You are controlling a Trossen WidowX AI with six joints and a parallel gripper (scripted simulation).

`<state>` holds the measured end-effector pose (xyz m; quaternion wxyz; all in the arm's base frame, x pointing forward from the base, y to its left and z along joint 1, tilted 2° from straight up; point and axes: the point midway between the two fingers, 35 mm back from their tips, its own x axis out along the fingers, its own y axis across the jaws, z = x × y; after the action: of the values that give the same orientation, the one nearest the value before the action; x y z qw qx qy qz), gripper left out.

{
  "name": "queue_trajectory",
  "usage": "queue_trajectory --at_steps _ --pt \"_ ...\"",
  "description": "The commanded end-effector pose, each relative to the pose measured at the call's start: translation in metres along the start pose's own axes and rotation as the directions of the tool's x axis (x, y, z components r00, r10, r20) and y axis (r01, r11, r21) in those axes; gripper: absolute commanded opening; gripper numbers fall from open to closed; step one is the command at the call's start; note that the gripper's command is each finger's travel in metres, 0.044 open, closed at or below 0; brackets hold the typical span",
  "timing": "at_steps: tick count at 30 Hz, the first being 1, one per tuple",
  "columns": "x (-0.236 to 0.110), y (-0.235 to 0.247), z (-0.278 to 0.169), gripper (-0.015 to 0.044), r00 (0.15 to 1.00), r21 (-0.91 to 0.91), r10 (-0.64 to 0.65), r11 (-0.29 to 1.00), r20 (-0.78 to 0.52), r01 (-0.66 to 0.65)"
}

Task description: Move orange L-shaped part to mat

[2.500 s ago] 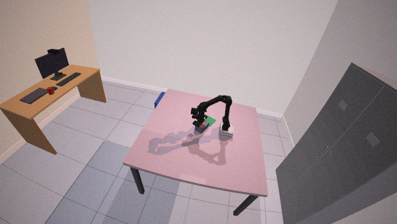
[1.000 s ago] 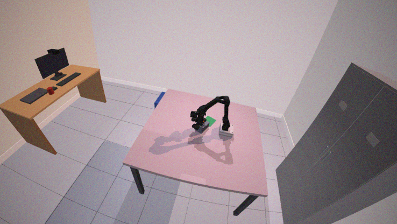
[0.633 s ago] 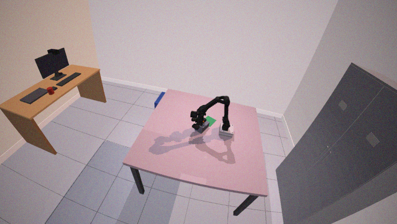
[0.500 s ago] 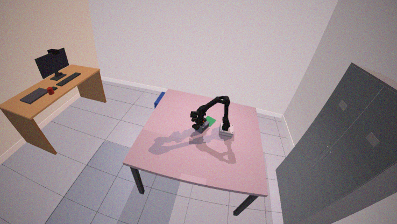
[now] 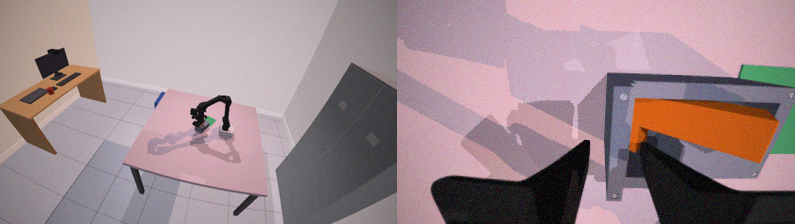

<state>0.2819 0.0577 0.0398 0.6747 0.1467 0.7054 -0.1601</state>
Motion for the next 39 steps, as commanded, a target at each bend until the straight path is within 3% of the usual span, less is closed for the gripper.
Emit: queue_trajectory --at_steps 1,39 --pt "-0.0608 -0.0065 0.0016 0.0180 0.999 -0.003 0.016 1.000 0.031 -0.016" --pt "-0.0600 -0.0071 -0.0008 0.0180 1.000 0.002 0.017 1.000 0.021 -0.017"
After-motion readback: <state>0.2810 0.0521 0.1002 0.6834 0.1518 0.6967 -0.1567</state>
